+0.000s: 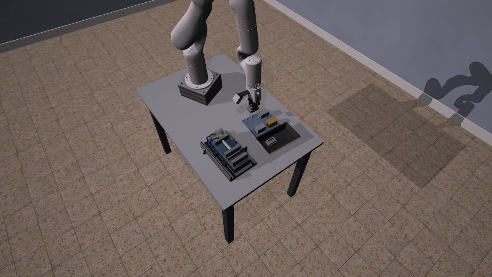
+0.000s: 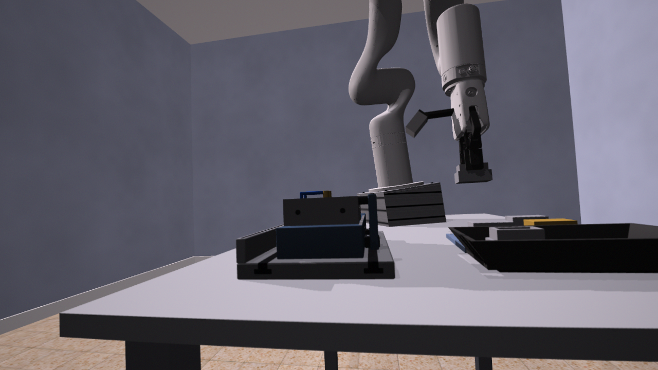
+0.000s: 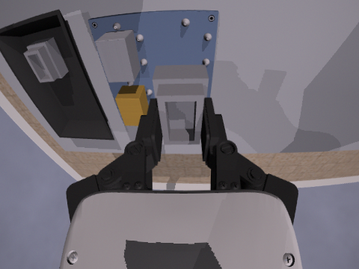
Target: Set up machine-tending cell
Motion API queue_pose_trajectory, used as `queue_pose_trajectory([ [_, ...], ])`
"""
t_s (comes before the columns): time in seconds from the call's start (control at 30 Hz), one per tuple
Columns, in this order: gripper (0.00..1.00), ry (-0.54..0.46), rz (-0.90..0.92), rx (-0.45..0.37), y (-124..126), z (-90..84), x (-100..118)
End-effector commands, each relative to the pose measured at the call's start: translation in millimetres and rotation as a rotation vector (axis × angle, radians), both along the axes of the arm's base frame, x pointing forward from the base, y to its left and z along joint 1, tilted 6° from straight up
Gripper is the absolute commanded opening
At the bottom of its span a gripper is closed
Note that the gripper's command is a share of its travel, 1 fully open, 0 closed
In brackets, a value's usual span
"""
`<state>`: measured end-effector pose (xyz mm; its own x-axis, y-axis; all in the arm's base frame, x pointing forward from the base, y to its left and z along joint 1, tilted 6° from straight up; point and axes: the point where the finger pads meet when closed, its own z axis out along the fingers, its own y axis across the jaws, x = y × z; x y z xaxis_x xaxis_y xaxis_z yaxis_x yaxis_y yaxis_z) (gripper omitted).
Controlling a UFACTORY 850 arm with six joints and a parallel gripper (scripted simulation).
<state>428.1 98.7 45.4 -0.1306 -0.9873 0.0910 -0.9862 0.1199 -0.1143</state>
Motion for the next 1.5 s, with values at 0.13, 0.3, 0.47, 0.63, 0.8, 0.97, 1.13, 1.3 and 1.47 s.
queue_pose_trajectory([
  [0.13, 0.0, 0.059, -0.003, 0.001, 1.3, 11.6, 0.7],
  [0.3, 0.0, 0.059, -0.003, 0.0, 1.4, 11.9, 1.2],
  [0.47, 0.0, 0.057, -0.004, -0.002, 2.7, 12.0, 7.7],
  [0.63, 0.0, 0.05, -0.006, -0.014, 9.9, 12.6, 42.8],
  [0.8, 0.0, 0.044, -0.008, -0.025, 22.0, 13.3, 92.8],
  [0.97, 0.0, 0.043, -0.01, -0.028, 30.8, 13.7, 124.0],
  [1.13, 0.0, 0.047, -0.01, -0.023, 46.6, 14.2, 171.1],
  [1.3, 0.0, 0.054, -0.007, -0.009, 62.4, 14.4, 209.3],
  [1.47, 0.0, 0.058, -0.004, -0.001, 69.0, 14.5, 223.5],
])
